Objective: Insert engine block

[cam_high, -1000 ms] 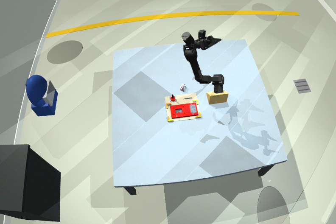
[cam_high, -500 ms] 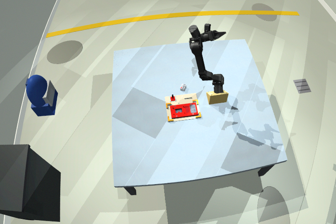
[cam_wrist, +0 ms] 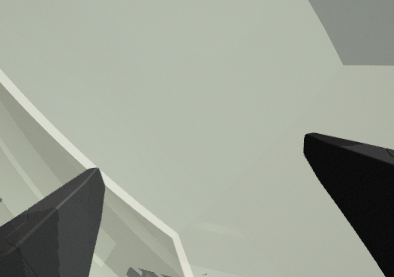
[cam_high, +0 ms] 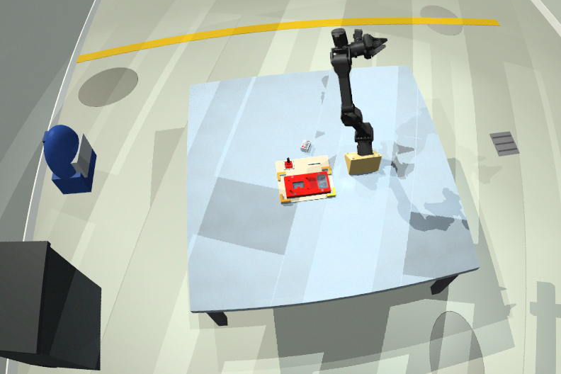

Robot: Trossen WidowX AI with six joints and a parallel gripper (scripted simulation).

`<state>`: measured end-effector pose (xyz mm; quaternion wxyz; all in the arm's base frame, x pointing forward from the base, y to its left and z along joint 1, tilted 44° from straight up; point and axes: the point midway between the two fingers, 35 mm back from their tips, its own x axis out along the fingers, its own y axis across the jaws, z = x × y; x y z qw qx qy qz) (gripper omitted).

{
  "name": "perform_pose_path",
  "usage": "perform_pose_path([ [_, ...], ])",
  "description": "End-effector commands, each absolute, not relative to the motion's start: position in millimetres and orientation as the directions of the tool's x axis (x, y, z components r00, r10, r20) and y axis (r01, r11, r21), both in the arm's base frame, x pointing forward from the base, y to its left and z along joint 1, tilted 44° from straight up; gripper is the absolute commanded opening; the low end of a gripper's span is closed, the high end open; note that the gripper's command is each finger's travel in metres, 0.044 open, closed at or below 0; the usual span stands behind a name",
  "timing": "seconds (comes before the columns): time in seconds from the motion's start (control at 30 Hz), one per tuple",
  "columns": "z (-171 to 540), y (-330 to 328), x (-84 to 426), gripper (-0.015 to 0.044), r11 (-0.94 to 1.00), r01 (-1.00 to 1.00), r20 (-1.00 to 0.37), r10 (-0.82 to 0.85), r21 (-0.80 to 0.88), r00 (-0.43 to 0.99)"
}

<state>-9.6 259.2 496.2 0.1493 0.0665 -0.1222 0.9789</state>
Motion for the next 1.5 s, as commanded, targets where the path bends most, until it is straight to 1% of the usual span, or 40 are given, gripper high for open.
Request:
perform_pose_path([
  [0.0, 501, 246, -21, 0.044, -0.922, -0.272, 0.17, 0.232, -0.275, -0.958],
  [0.17, 502, 231, -34, 0.044, -0.944, -0.203, 0.181, 0.159, -0.26, -0.971],
  [0.33, 509, 199, -63, 0.044, -0.938, -0.098, 0.163, 0.045, -0.332, -0.986],
  [0.5, 512, 177, -74, 0.044, -0.936, -0.014, 0.176, -0.051, -0.352, -0.983],
  [0.67, 515, 147, -92, 0.044, -0.909, 0.071, 0.155, -0.147, -0.411, -0.977],
  [1.0, 522, 91, -109, 0.044, -0.839, 0.213, 0.133, -0.318, -0.501, -0.939],
  [1.17, 523, 67, -110, 0.044, -0.802, 0.275, 0.125, -0.394, -0.53, -0.91],
  [1.47, 518, 12, -116, 0.044, -0.689, 0.374, 0.066, -0.521, -0.62, -0.851],
])
